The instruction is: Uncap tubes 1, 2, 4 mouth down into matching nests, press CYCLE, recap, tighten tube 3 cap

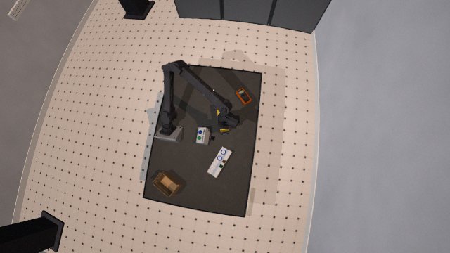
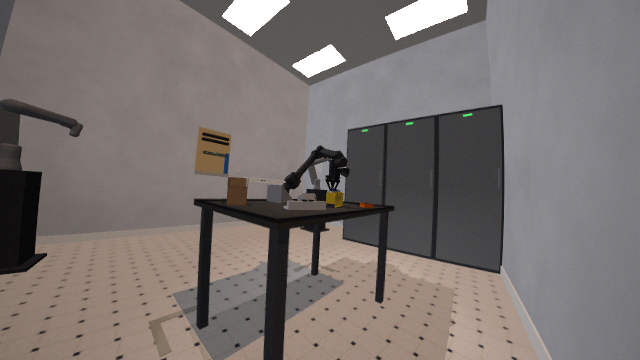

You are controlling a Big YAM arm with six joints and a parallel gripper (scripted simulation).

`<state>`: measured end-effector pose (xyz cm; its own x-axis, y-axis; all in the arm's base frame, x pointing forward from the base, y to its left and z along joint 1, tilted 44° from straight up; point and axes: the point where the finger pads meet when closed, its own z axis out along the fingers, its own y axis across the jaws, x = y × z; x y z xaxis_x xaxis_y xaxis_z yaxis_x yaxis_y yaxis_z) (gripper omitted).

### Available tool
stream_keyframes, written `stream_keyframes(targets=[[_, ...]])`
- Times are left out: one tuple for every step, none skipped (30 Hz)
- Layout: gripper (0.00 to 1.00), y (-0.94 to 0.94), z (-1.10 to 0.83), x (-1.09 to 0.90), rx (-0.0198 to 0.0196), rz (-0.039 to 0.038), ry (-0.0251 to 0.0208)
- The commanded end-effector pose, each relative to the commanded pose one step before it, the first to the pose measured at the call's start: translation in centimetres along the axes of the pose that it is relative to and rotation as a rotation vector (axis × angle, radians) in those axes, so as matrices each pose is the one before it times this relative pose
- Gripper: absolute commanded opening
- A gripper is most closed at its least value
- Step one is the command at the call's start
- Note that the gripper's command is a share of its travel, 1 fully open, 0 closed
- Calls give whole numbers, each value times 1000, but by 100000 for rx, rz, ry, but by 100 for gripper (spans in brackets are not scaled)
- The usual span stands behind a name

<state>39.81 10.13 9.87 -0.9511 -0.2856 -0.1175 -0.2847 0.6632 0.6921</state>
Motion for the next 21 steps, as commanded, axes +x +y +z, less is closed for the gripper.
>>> stream_keyframes(targets=[[49,67,-623,-936,1214,21672,-1722],[49,278,667,-194,502,7664,801],[49,-1,5,7,-1,9,9],[49,1,-5,-7,2,8323,-10],[49,-2,5,7,0,9,9],[49,2,-5,-7,1,8323,-10],[49,-2,5,7,0,9,9],[49,0,0,0,0,0,0],[49,0,0,0,0,0,0],[49,-1,2,3,1,8337,3],[49,3,-6,-8,-1,8323,-11],[49,-3,5,6,2,10,9],[49,3,-5,-7,-2,8324,-9],[49,-4,5,6,3,10,9],[49,4,-5,-6,-2,8325,-8],[49,-5,5,6,4,10,9],[49,4,-5,-6,-3,8325,-8],[49,-5,5,6,4,10,9],[49,24,1,-77,0,8331,-3],[49,20,11,-64,7,14,12],[49,33,-1,-75,-4,8327,-7]])
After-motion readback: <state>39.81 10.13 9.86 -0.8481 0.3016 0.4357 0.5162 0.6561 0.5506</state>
